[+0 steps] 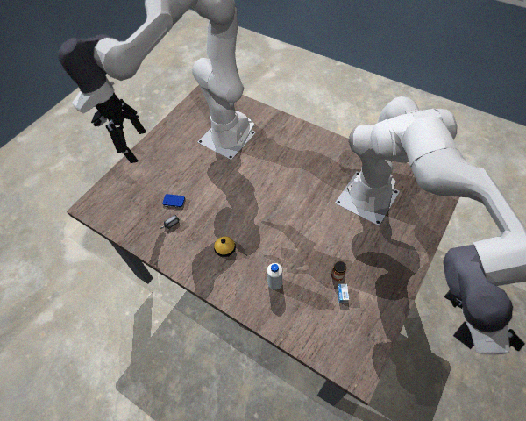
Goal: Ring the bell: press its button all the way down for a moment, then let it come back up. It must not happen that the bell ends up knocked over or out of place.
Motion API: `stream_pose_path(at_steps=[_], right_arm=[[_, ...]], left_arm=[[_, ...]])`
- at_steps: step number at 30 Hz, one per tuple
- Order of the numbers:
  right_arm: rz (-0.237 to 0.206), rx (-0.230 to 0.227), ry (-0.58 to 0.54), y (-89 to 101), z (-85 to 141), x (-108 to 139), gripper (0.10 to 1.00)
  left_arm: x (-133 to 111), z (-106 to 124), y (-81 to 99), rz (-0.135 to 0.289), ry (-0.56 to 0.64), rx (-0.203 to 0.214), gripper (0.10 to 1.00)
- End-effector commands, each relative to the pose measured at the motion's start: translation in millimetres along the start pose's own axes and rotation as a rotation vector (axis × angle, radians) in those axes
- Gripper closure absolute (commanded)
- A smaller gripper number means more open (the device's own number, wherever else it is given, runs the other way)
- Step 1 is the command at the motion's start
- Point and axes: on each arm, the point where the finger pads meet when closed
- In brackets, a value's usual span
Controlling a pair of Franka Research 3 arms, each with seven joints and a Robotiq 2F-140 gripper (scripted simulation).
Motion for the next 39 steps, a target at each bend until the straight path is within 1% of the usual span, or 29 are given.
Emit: stream_pose_path(at_steps=[1, 3, 4, 7, 18, 20, 21, 25, 35, 37, 38, 39], right_arm=[[0.003, 0.0, 0.004, 0.3, 0.3, 1.5, 0.098], [0.003, 0.0, 0.004, 0.3, 0.3, 1.5, 0.098], [0.003, 0.0, 0.004, 0.3, 0.3, 1.5, 0.098], [0.003, 0.0, 0.004, 0.3, 0.3, 1.5, 0.098], [0.003, 0.0, 0.004, 0.3, 0.3, 1.5, 0.098], [0.003, 0.0, 0.004, 0.3, 0.3, 1.5, 0.098], [0.003, 0.0, 0.004, 0.3, 0.3, 1.5, 0.098], [0.003, 0.0, 0.004, 0.3, 0.3, 1.5, 0.098], [0.003, 0.0, 0.004, 0.3, 0.3, 1.5, 0.098], [0.003, 0.0, 0.004, 0.3, 0.3, 1.5, 0.098], [0.003, 0.0, 0.004, 0.3, 0.3, 1.5, 0.098], [0.003, 0.0, 0.004, 0.3, 0.3, 1.5, 0.098]], left_arm=[[-17.4, -7.8, -5.8, 0.009, 0.041, -0.037, 0.098], [-17.4, -7.8, -5.8, 0.009, 0.041, -0.037, 0.098], [-32.2, -16.4, -10.4, 0.015, 0.075, -0.058, 0.098], [-45.0, -23.4, -14.2, 0.02, 0.104, -0.076, 0.098], [-106.6, -51.6, -31.3, 0.045, 0.245, -0.155, 0.098], [-106.6, -51.6, -31.3, 0.045, 0.245, -0.155, 0.098], [-123.0, -57.7, -35.4, 0.052, 0.282, -0.175, 0.098], [-142.6, -64.4, -40.2, 0.061, 0.326, -0.197, 0.098], [-203.2, -80.4, -53.3, 0.089, 0.462, -0.261, 0.098], [-203.2, -80.4, -53.3, 0.089, 0.462, -0.261, 0.098], [-220.2, -83.7, -56.6, 0.098, 0.501, -0.278, 0.098], [-224.6, -84.5, -57.4, 0.1, 0.511, -0.282, 0.098]])
Point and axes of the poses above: on each arm, the point where the finger pads meet when closed, its own y axis back along the fingers, its own z axis across the jaws, x = y × z, and after that the axes turned 14 degrees about y, right-handed
